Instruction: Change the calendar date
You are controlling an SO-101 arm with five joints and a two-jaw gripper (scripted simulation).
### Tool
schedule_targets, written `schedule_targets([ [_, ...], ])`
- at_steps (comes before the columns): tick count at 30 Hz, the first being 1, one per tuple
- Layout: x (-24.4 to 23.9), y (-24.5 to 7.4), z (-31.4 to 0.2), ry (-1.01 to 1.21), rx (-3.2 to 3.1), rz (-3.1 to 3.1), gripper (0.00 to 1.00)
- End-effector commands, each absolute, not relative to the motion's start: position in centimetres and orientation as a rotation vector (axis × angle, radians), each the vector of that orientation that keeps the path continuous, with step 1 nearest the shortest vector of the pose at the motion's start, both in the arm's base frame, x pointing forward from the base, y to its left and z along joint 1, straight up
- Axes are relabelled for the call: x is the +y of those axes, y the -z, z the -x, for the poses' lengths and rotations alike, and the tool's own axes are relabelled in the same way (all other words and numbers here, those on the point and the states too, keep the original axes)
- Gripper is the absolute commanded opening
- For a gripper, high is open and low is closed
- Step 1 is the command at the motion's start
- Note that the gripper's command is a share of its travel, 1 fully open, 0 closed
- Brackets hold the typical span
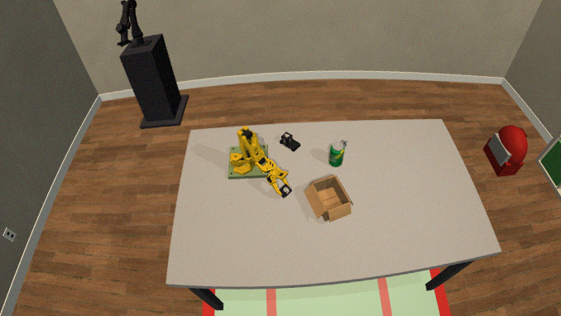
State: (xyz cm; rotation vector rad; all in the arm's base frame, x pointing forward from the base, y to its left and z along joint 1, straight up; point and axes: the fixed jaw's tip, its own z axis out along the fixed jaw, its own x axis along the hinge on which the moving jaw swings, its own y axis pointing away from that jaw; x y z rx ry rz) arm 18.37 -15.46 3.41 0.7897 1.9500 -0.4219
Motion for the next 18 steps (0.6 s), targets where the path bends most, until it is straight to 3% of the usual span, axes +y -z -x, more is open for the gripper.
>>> schedule_targets([
  [1, -15.52, -3.39, -18.1, 0.448, 1.904, -0.772, 0.0],
  [18, -15.35, -3.71, -17.87, 0.467, 1.851, -0.748, 0.0],
])
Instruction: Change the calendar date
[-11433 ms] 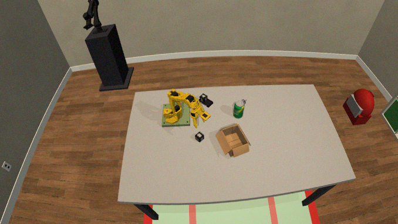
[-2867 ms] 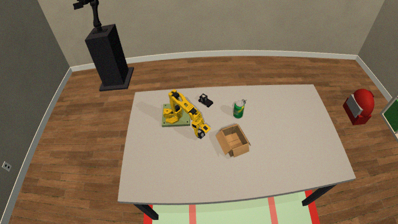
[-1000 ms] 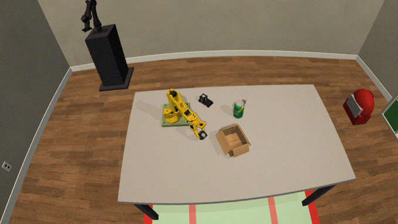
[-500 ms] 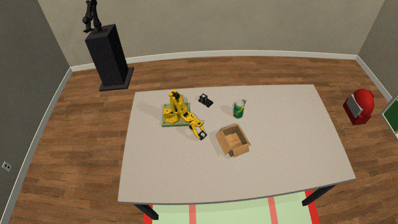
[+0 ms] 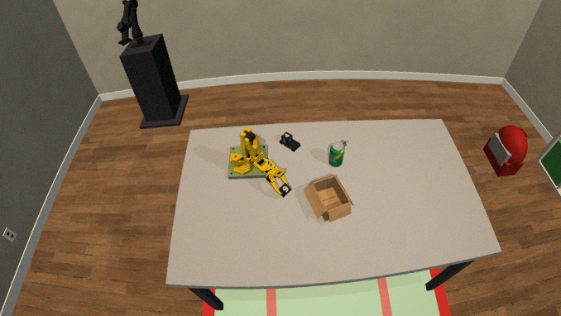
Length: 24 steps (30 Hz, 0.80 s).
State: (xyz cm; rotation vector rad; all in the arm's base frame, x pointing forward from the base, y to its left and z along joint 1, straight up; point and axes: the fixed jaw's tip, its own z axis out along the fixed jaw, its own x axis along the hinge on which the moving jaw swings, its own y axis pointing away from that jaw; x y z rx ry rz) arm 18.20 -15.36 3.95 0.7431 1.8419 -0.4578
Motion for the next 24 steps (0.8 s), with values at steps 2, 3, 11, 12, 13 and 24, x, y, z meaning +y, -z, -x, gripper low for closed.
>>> schedule_targets([
  [2, -15.35, -3.71, -17.87, 0.467, 1.851, -0.748, 0.0],
  [3, -15.35, -3.71, -17.87, 0.467, 1.851, -0.748, 0.0],
  [11, -15.35, -3.71, -17.87, 0.467, 1.851, -0.748, 0.0],
  [12, -15.35, -3.71, -17.87, 0.467, 1.851, -0.748, 0.0],
  [13, -15.35, -3.71, -17.87, 0.467, 1.851, -0.748, 0.0],
  [24, -15.59, -3.75, -17.46, 0.491, 1.851, -0.749, 0.0],
])
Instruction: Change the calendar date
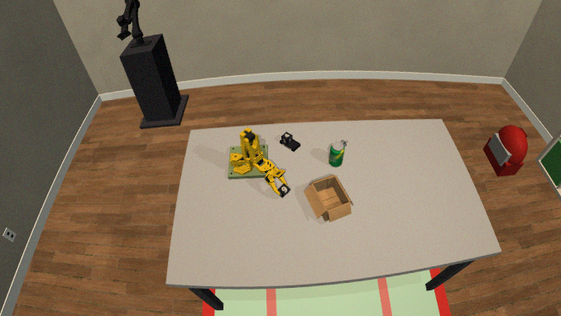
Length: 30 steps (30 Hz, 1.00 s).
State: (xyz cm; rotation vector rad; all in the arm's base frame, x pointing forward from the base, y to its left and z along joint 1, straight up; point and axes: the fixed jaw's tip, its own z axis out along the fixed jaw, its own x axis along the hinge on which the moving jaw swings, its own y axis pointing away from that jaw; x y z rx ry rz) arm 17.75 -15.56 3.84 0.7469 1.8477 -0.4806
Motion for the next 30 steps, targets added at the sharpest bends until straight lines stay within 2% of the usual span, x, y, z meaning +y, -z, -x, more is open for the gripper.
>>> schedule_targets([
  [1, -15.59, -3.75, -17.46, 0.491, 1.851, -0.749, 0.0],
  [30, -15.59, -3.04, -17.45, 0.491, 1.851, -0.749, 0.0],
])
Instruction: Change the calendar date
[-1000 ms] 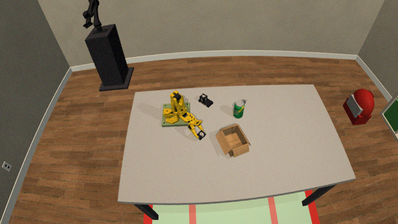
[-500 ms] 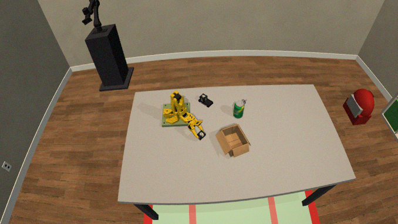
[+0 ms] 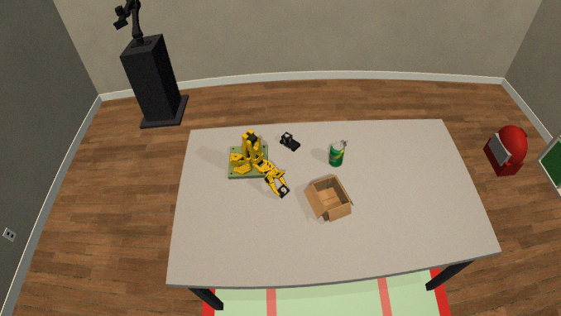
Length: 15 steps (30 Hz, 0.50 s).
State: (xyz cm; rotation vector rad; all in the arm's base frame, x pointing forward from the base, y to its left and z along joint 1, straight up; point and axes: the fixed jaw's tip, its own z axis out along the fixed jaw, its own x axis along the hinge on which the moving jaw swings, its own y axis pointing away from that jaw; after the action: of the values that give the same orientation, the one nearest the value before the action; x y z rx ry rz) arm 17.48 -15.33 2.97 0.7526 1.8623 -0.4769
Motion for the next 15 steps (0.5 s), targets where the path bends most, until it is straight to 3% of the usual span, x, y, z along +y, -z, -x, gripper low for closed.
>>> schedule_targets([
  [1, -15.59, -2.98, -17.45, 0.491, 1.851, -0.749, 0.0],
  [15, -15.58, -2.54, -17.45, 0.491, 1.851, -0.749, 0.0],
])
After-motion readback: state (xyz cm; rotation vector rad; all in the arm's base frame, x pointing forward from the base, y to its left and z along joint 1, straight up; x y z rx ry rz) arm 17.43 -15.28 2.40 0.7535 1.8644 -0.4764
